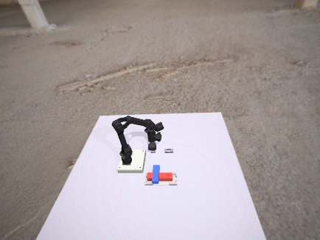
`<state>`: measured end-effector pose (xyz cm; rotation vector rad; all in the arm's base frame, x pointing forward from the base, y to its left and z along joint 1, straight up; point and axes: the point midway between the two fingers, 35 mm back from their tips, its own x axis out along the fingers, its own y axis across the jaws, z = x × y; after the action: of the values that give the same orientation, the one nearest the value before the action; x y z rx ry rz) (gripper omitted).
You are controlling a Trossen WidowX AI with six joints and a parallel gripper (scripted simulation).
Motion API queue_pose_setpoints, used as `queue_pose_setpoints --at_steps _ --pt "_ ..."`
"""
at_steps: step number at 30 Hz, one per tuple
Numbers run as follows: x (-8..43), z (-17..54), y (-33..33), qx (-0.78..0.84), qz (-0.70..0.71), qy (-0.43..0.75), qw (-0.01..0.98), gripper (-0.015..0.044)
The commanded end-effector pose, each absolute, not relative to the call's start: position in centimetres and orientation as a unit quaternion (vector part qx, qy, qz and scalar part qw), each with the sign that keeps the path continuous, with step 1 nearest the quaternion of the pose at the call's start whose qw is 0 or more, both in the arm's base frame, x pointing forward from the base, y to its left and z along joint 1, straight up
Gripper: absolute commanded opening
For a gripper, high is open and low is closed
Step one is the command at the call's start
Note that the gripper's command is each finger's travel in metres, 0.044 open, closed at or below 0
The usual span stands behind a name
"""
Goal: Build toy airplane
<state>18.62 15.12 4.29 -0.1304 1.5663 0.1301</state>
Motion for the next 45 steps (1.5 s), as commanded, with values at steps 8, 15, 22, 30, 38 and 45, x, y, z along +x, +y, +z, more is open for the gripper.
queue_pose_setpoints --at_steps 8,15,22,30,38,45 --pt "18.9 8.0 15.4 -0.054 0.064 0.701 0.709 0.0" --pt "18.8 10.3 15.3 -0.054 0.063 0.7 0.709 0.0" --pt "18.5 12.5 15.1 -0.053 0.062 0.7 0.71 0.0" --pt "18.1 14.6 14.7 -0.052 0.062 0.699 0.71 0.0" --pt "19.0 14.4 14.3 -0.049 0.058 0.699 0.711 0.0" --pt "20.4 14.2 13.5 -0.046 0.057 0.698 0.712 0.0"
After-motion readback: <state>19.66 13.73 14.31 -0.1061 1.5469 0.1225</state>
